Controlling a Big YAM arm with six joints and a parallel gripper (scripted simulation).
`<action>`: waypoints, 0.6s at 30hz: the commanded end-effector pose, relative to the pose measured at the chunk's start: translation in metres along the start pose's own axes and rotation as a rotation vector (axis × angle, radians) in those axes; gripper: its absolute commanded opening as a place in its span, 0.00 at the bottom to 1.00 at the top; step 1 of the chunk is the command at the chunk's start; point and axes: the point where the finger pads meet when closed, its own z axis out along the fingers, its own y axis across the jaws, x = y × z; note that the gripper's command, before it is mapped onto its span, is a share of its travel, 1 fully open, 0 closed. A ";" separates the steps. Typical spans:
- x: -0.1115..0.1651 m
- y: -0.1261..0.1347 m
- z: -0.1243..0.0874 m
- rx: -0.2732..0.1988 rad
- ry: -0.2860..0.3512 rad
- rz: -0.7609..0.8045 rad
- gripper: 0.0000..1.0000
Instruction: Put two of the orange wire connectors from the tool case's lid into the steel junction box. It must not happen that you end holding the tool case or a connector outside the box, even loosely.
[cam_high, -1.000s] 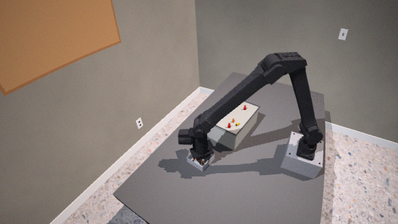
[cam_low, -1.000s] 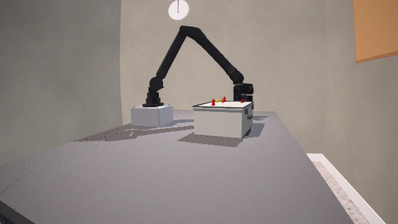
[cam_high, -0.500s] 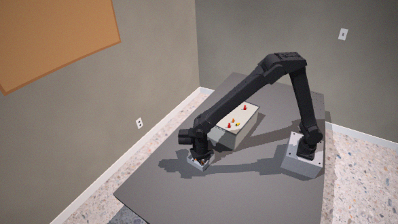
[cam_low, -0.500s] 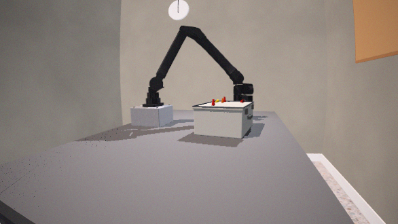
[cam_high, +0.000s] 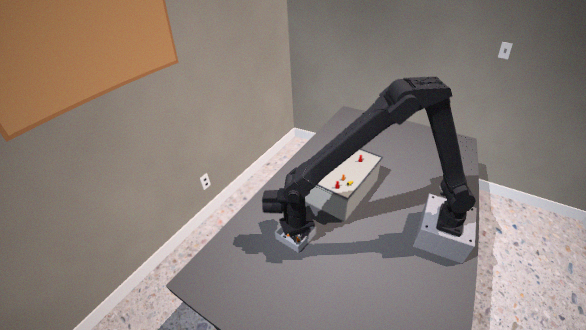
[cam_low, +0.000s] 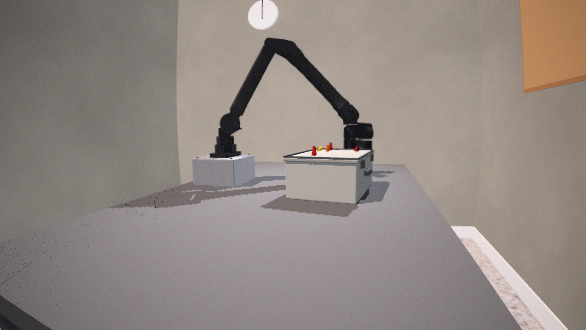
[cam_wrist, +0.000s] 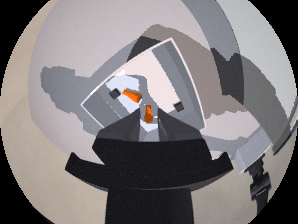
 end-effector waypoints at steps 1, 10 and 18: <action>0.002 0.016 0.000 -0.019 -0.009 -0.011 0.25; 0.001 0.016 -0.003 -0.021 -0.010 -0.011 0.25; 0.000 0.020 -0.021 -0.037 -0.017 -0.011 0.25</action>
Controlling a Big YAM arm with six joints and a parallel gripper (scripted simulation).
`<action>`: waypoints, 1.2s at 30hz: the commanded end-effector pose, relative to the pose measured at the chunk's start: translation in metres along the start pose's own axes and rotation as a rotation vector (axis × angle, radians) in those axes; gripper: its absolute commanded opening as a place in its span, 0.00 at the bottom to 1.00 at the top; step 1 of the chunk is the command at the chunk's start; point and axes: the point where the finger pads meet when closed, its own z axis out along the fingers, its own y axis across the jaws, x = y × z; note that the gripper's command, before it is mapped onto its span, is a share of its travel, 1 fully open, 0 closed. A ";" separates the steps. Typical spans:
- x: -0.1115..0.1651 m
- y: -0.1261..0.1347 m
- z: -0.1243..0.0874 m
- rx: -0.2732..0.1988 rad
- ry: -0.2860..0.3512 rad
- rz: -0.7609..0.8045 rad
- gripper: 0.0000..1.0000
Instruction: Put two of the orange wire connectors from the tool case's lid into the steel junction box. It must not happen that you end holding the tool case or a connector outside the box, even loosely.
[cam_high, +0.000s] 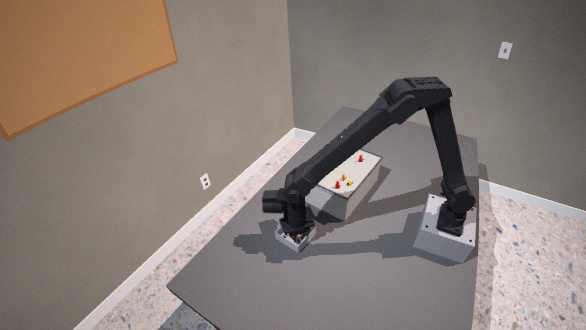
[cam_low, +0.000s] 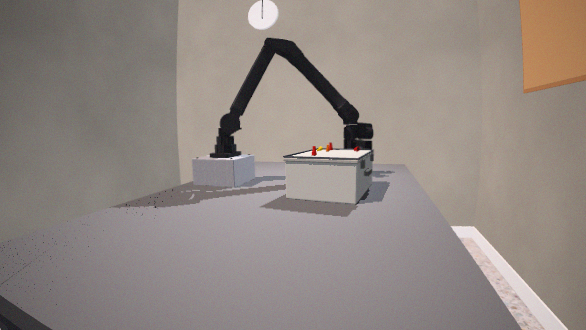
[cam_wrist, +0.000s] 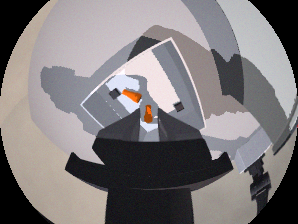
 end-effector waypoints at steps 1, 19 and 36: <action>-0.001 0.021 -0.025 -0.040 -0.018 -0.011 0.25; -0.002 0.025 -0.065 -0.049 -0.022 -0.011 0.25; -0.001 0.021 -0.069 -0.040 -0.018 -0.011 0.25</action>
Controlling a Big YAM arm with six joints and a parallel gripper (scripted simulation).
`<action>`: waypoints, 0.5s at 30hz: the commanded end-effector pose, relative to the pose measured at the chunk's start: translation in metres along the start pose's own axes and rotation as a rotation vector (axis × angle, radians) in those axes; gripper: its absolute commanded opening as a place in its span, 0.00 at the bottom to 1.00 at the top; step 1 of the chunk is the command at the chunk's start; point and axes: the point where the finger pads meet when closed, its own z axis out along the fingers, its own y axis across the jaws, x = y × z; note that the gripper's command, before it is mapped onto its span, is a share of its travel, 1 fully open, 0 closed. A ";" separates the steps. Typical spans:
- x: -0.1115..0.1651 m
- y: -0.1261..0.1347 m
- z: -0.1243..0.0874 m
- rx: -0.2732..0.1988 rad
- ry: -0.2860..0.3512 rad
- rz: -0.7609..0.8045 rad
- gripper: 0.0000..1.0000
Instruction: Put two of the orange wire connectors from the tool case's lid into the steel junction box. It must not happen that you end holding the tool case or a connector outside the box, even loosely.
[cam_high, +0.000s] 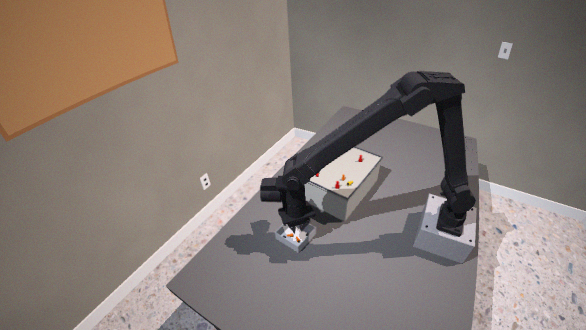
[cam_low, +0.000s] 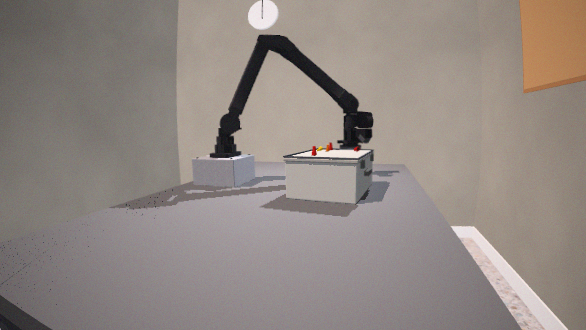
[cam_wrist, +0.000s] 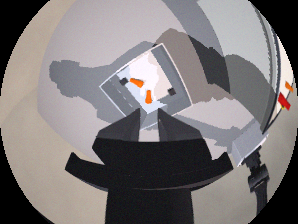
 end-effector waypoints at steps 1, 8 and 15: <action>-0.001 0.021 -0.019 -0.037 -0.017 -0.011 0.25; -0.002 0.023 -0.043 -0.048 -0.021 -0.012 0.25; -0.002 0.024 -0.058 -0.055 -0.025 -0.012 0.25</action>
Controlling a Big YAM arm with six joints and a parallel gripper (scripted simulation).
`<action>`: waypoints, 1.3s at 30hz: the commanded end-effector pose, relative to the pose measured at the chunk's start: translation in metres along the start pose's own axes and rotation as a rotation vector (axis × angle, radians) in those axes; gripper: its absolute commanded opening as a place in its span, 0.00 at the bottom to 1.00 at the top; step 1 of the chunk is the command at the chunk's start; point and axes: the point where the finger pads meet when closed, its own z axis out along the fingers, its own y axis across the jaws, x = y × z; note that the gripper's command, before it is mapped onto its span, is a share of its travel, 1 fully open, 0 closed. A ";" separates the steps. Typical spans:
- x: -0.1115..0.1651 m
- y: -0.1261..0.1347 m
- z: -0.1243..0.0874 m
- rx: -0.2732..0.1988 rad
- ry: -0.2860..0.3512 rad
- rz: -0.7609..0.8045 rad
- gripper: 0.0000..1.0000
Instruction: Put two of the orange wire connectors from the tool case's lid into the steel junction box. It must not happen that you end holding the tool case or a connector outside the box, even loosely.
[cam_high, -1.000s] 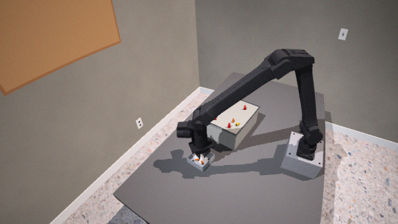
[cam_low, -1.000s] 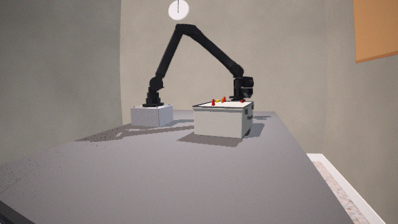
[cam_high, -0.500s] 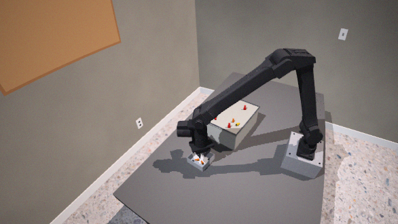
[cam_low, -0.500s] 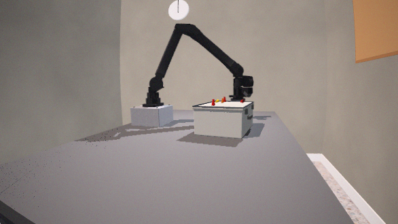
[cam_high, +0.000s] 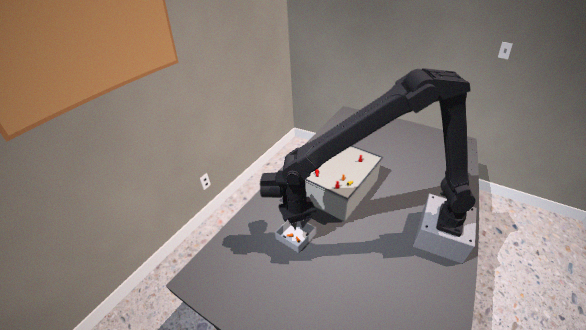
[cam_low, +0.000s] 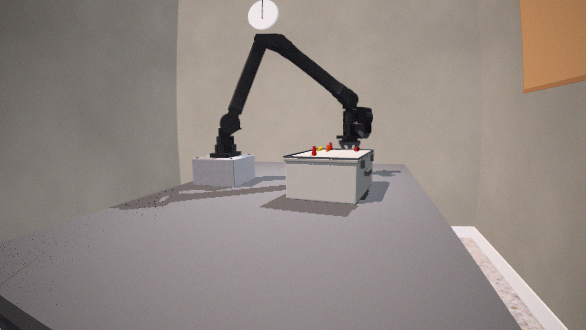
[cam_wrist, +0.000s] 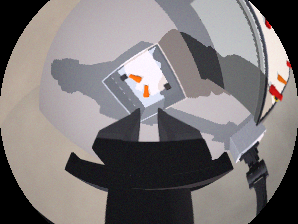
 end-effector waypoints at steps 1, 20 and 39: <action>-0.004 0.028 -0.042 -0.066 -0.029 -0.012 0.25; -0.003 0.025 -0.113 -0.073 -0.033 -0.013 0.25; -0.002 0.022 -0.148 -0.055 -0.025 -0.013 0.25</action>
